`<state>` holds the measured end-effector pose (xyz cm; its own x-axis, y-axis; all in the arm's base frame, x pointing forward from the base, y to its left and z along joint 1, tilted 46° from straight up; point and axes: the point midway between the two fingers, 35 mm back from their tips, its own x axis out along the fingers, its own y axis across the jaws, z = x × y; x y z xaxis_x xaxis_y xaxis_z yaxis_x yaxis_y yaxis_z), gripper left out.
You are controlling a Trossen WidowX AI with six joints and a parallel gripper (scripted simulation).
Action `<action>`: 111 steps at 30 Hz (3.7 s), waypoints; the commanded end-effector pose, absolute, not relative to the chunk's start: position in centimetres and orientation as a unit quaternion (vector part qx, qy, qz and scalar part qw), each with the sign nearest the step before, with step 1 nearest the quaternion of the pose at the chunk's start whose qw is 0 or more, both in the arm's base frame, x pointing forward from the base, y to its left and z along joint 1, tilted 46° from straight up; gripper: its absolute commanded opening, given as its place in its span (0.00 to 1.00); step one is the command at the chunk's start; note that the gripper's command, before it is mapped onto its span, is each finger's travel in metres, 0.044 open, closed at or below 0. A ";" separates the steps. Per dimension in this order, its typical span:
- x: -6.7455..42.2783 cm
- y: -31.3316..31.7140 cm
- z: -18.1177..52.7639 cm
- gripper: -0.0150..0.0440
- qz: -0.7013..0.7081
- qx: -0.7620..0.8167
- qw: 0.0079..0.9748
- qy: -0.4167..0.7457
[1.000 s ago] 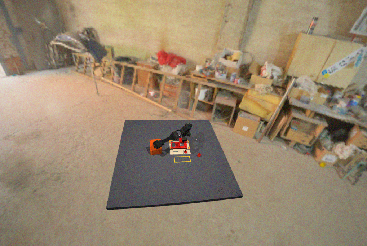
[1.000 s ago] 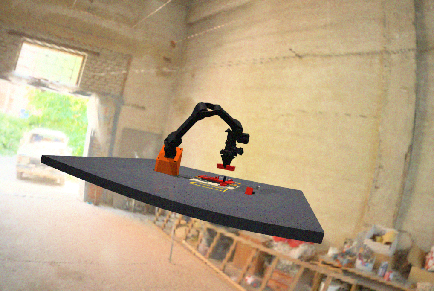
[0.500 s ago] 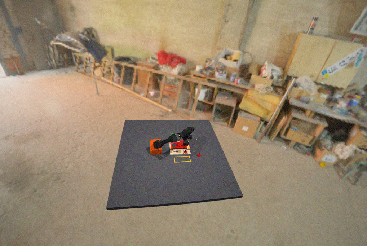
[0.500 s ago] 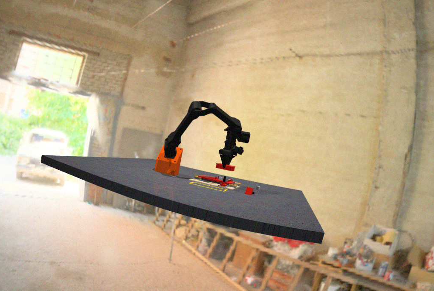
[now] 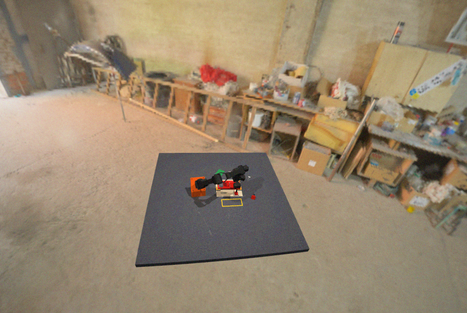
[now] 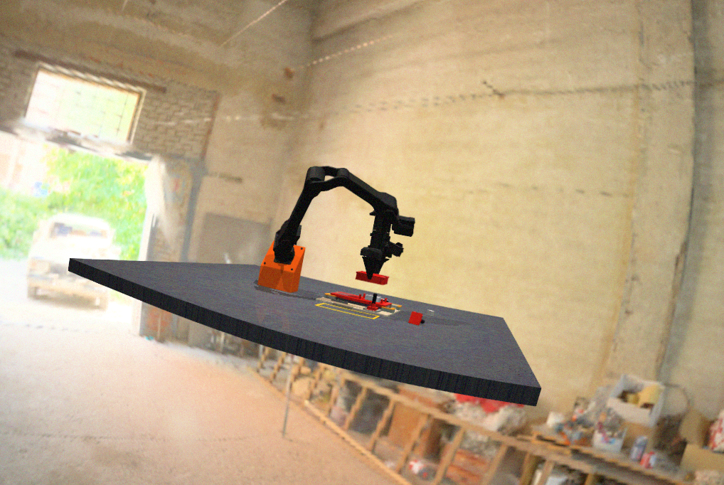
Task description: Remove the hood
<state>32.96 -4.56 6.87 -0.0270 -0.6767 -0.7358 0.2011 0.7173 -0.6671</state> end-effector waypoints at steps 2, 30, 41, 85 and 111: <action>32.2 -5.8 8.0 0.25 -0.328 -0.191 0.669 0.639; 28.0 -11.5 14.0 0.25 -0.344 -0.198 0.665 0.633; 28.0 -11.9 13.6 0.25 -0.344 -0.198 0.665 0.633; 28.1 -13.7 11.7 0.25 -0.344 -0.197 0.665 0.633; 28.1 -14.9 10.7 0.25 -0.344 -0.197 0.665 0.632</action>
<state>28.23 -14.77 10.97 -0.0323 -0.7084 -0.7051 0.2150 0.6840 -0.6971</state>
